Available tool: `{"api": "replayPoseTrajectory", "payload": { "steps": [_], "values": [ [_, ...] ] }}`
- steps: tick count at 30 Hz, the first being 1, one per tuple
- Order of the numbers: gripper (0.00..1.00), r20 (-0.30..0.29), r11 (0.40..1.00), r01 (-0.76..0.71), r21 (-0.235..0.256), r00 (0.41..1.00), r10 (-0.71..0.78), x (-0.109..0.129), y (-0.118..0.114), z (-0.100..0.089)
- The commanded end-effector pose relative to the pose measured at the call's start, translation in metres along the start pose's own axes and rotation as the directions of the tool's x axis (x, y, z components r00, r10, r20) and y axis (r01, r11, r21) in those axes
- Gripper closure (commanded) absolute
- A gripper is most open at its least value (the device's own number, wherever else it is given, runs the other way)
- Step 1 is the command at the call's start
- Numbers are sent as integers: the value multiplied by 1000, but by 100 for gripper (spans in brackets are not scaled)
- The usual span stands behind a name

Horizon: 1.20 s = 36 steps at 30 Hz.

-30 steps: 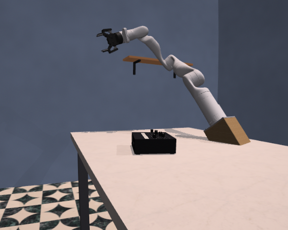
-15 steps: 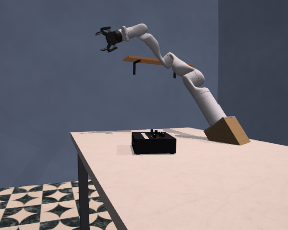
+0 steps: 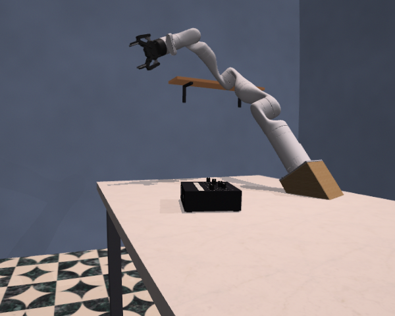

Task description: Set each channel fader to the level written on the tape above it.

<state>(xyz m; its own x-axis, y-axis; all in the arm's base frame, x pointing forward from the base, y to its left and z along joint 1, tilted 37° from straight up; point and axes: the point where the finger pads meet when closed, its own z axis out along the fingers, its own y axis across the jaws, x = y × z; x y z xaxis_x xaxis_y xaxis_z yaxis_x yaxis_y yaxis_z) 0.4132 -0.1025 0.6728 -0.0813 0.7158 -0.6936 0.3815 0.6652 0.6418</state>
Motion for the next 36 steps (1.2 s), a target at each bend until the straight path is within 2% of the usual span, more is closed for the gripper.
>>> {"api": "replayPoseTrajectory", "payload": {
  "steps": [1,8,9,19,20,30,31,36],
  "values": [
    [0,-3,1000,12,2,1000,-12,5,4,3],
    [0,-3,1000,12,2,1000,-12,5,4,3],
    [0,-31,998,55,28,998,-54,26,9,15],
    [0,-31,998,55,28,998,-54,26,9,15],
    [0,-59,994,99,52,994,-96,47,12,27],
    [0,-59,994,99,52,994,-96,47,12,27],
    [0,-89,987,143,76,987,-136,68,13,38],
    [0,-89,987,143,76,987,-136,68,13,38]
  ]
}}
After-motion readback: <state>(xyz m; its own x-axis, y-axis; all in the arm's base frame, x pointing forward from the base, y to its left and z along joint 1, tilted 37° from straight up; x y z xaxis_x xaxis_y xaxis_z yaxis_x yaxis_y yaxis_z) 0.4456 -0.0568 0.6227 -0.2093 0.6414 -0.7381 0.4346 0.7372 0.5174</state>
